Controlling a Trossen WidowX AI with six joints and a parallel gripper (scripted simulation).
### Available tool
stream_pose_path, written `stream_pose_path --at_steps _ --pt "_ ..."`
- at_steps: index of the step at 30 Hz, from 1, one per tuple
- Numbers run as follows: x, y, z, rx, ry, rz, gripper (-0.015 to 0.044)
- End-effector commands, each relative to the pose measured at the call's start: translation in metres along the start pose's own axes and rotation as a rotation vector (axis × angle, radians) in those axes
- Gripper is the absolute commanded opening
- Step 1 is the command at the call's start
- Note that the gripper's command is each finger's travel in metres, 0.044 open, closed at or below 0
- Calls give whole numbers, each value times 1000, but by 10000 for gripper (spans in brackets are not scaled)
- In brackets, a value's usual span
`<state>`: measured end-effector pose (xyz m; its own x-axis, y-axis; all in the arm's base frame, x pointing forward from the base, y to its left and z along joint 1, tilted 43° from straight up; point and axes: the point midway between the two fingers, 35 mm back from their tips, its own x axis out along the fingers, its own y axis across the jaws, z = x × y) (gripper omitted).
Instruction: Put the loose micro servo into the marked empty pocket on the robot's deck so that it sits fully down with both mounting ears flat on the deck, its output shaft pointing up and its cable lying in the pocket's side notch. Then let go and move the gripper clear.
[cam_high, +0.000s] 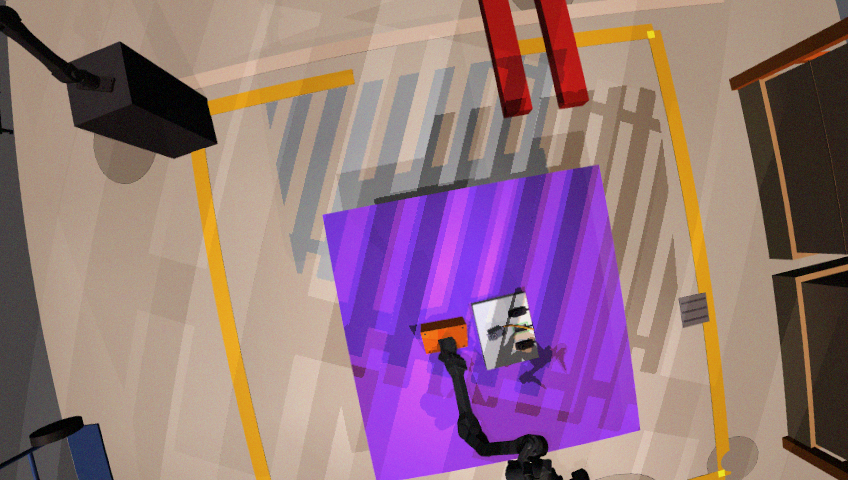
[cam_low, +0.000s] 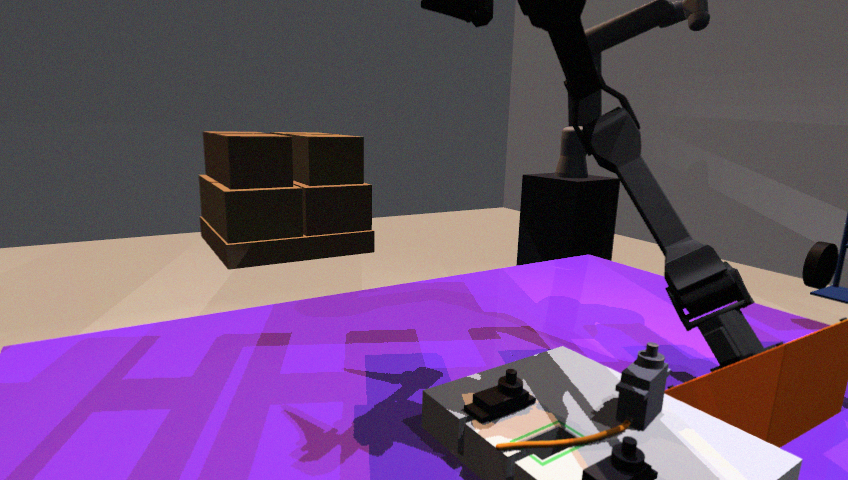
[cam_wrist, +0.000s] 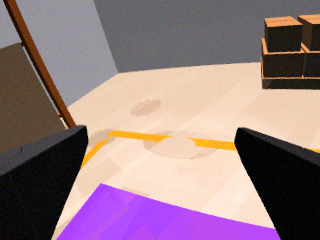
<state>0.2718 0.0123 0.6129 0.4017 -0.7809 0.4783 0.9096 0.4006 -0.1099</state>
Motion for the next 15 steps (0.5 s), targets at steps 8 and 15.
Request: stream_pose_path --at_steps 8,15 --pt "-2 33 -2 -61 -44 68 190" --pt "-8 84 -15 -132 -75 190 6"
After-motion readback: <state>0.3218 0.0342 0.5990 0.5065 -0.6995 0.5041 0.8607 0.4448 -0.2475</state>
